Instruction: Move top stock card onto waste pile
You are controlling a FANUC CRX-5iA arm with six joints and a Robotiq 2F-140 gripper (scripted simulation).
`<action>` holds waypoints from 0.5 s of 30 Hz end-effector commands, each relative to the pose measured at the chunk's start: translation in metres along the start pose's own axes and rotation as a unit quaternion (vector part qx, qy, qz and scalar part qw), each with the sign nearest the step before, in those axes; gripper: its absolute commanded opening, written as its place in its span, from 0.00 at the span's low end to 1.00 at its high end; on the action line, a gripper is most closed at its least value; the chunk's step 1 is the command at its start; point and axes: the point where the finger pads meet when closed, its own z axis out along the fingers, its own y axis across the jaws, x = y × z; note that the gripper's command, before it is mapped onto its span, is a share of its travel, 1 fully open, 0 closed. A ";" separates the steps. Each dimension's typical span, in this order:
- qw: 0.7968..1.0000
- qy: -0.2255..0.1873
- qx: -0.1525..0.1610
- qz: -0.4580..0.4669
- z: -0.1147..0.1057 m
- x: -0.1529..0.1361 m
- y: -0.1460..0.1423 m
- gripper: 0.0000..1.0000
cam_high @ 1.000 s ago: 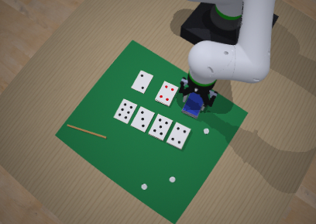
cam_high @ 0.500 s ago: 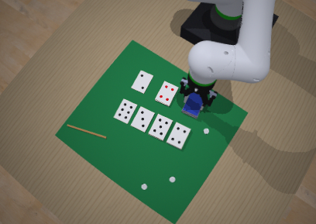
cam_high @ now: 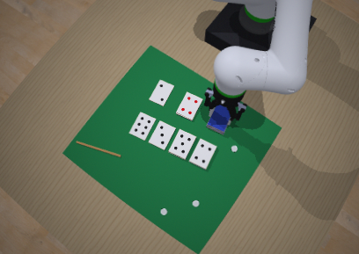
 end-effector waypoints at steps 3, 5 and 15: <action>1.000 0.000 0.000 0.000 0.000 0.000 0.000 0.43; 1.000 0.000 0.000 0.000 0.000 0.000 0.000 0.43; 1.000 0.000 0.000 0.000 -0.002 0.000 0.000 0.43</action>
